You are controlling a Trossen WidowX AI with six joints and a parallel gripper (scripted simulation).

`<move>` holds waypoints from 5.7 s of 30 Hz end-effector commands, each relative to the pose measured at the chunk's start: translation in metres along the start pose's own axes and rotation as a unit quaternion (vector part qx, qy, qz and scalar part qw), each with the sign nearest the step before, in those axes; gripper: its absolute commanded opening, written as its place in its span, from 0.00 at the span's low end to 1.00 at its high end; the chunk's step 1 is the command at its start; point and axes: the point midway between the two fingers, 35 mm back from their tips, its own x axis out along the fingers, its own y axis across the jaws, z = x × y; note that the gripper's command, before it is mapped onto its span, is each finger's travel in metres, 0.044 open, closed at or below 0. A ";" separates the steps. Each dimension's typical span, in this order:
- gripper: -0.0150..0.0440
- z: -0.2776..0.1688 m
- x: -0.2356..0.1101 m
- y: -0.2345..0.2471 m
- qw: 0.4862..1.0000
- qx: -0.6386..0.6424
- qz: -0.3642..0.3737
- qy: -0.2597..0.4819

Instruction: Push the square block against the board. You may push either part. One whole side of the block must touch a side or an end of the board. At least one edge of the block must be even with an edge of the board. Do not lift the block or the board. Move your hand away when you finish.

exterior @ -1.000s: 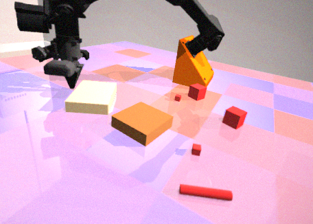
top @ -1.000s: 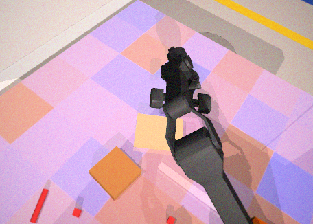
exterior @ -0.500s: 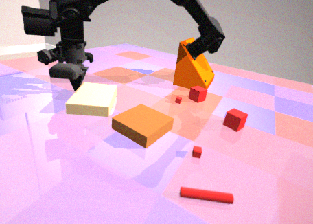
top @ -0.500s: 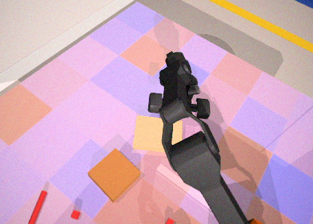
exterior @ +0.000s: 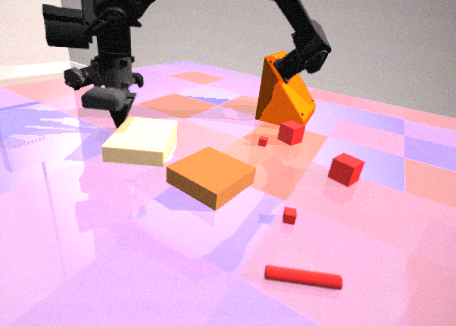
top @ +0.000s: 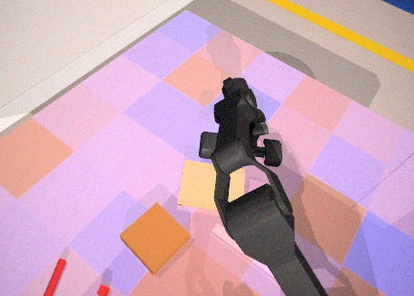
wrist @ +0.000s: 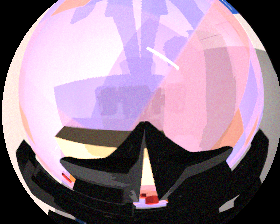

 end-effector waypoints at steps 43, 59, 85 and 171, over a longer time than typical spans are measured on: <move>0.25 -0.040 0.003 0.004 1.000 0.004 -0.001 0.007; 0.25 -0.053 0.003 0.007 1.000 0.004 -0.001 0.007; 0.25 -0.075 0.003 0.014 1.000 0.005 -0.001 0.008; 0.25 -0.083 0.002 0.001 0.971 0.239 -0.003 0.008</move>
